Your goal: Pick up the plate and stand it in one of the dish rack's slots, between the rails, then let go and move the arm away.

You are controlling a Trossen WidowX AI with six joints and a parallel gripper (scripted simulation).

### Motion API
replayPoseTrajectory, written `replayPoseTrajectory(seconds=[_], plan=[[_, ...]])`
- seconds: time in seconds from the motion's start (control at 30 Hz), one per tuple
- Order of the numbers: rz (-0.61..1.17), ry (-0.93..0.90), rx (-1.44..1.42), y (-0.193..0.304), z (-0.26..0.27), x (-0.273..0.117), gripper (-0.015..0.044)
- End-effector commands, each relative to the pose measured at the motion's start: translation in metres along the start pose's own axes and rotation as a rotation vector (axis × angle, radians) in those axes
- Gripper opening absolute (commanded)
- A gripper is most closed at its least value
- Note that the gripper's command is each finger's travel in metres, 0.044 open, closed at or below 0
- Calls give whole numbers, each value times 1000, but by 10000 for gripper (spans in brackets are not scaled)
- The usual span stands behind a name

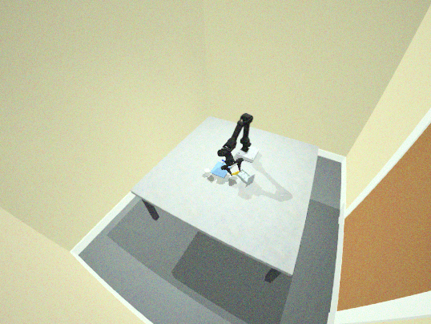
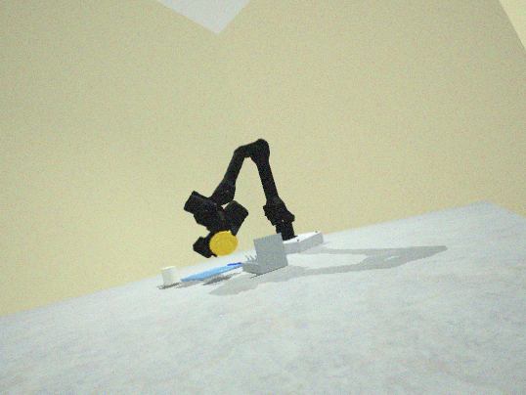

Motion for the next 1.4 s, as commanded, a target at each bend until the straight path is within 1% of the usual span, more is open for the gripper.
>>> replayPoseTrajectory(seconds=[0.0,0.4,0.97,1.27,1.37], plan=[[-53,-36,-65,11,-2,0,0],[-243,-139,-330,43,-1,-7,0],[-492,-238,-733,82,20,-26,0],[-501,-241,-750,83,21,-27,0],[-481,-209,-752,85,19,-25,0]])
Point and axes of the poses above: the point midway between the two fingers, 35 mm back from their tips, its own x axis out along the fingers, its own z axis across the jaws, y = z × x, the point moved 9 cm from there along -x, back along the fingers, and after that the axes turned 14 degrees about -x, right-handed, at the moved point
